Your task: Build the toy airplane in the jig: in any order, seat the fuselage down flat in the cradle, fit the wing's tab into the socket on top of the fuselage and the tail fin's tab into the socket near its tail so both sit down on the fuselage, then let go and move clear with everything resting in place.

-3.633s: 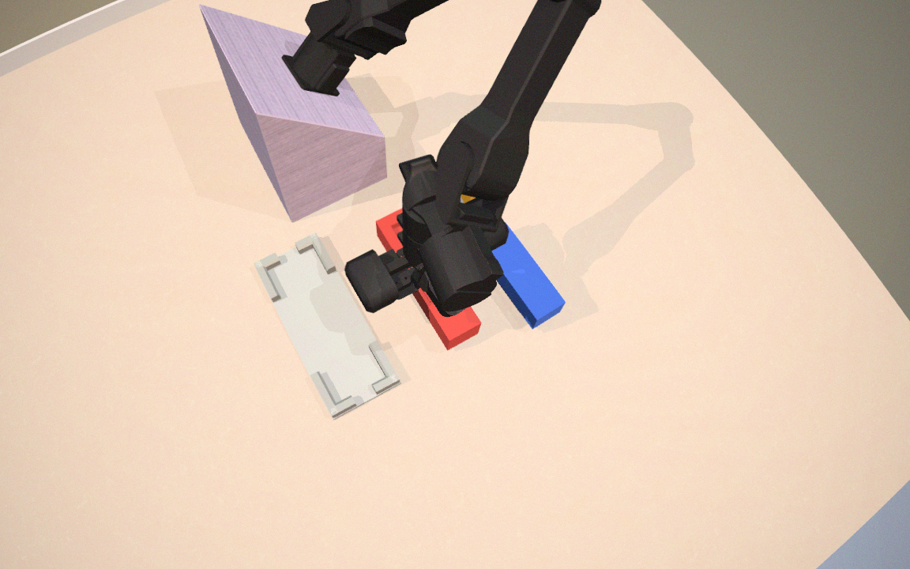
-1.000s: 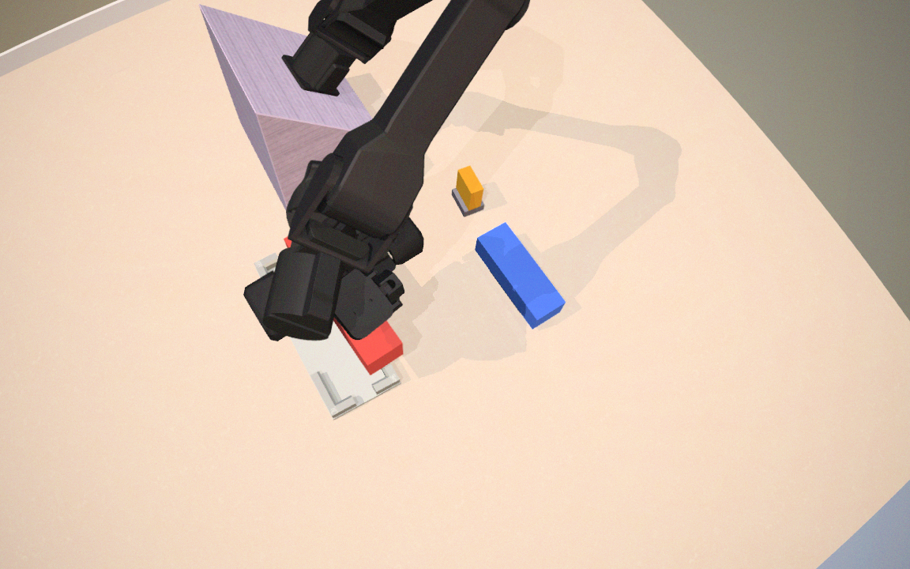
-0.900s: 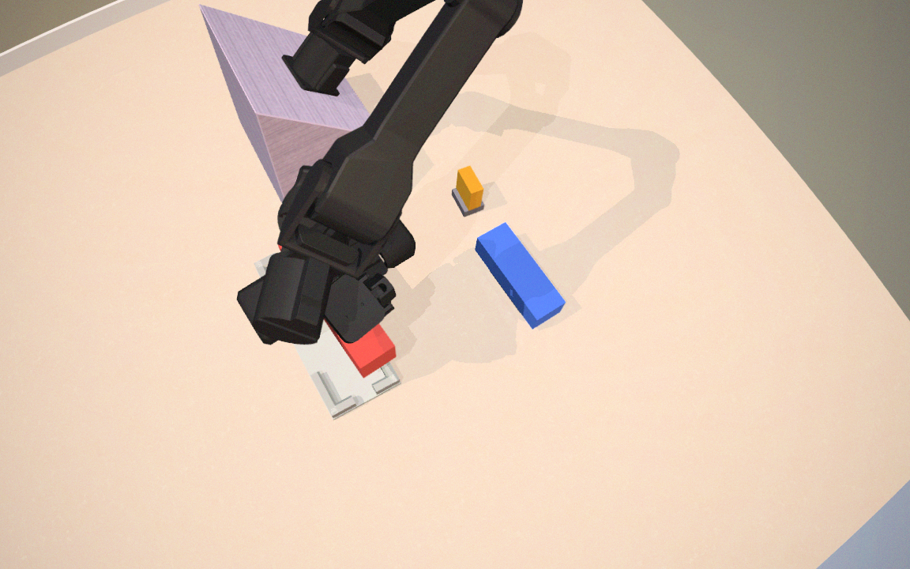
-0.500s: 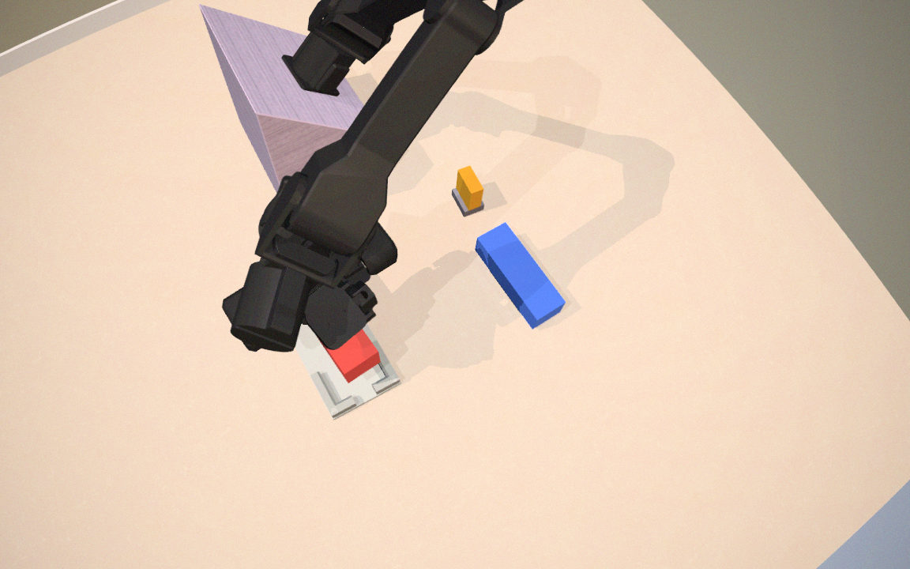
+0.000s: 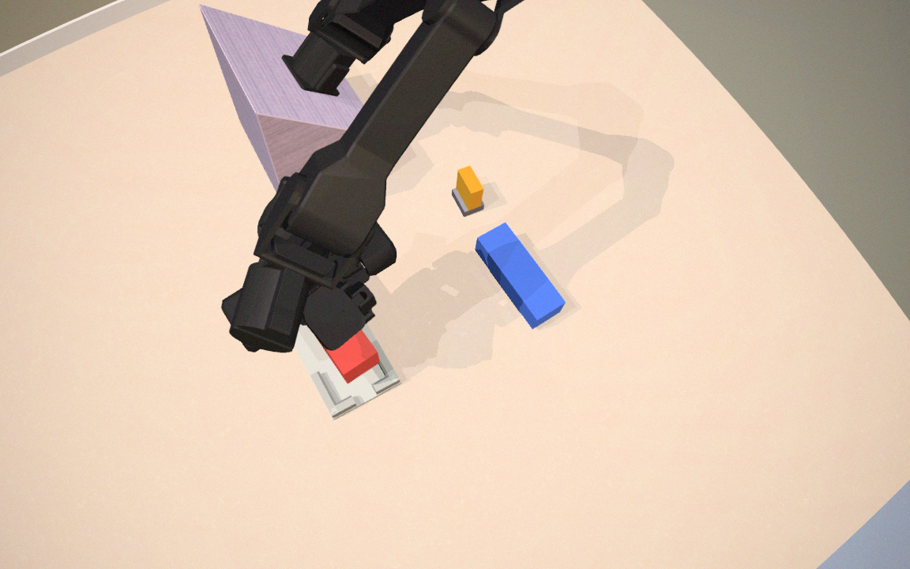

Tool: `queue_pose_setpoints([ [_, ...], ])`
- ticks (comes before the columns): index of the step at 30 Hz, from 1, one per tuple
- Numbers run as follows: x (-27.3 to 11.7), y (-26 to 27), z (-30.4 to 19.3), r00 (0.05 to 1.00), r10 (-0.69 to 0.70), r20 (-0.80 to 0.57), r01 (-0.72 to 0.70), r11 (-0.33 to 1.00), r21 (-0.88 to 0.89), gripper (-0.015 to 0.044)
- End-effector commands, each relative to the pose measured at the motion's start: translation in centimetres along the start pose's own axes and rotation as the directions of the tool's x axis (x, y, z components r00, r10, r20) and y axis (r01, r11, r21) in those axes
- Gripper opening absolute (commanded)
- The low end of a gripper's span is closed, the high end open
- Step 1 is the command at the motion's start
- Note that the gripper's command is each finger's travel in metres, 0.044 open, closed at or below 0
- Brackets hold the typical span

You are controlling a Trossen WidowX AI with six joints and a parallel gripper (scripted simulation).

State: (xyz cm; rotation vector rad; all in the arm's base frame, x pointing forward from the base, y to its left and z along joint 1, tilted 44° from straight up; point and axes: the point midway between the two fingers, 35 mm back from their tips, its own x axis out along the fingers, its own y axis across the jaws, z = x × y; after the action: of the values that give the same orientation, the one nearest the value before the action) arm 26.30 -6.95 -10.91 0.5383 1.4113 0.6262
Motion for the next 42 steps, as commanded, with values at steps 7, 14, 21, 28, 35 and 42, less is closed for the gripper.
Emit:
queue_pose_setpoints([
  [7, 0.9, -0.2, 0.1, 1.000, -0.005, -0.001, 0.005, 1.000, -0.005, 0.0197],
  [14, 2.0, -0.2, 0.1, 1.000, -0.005, -0.001, 0.005, 1.000, -0.005, 0.0197],
  [21, 3.1, -0.2, 0.1, 1.000, -0.004, -0.001, 0.004, 1.000, -0.005, 0.0197],
  [28, 4.0, -0.2, 0.0, 1.000, -0.003, 0.000, 0.003, 1.000, -0.005, 0.0197],
  [35, 3.8, -0.3, 0.1, 1.000, -0.007, -0.002, 0.007, 1.000, -0.010, 0.0183],
  [42, 3.8, -0.3, 0.1, 1.000, -0.007, -0.002, 0.007, 1.000, -0.010, 0.0058],
])
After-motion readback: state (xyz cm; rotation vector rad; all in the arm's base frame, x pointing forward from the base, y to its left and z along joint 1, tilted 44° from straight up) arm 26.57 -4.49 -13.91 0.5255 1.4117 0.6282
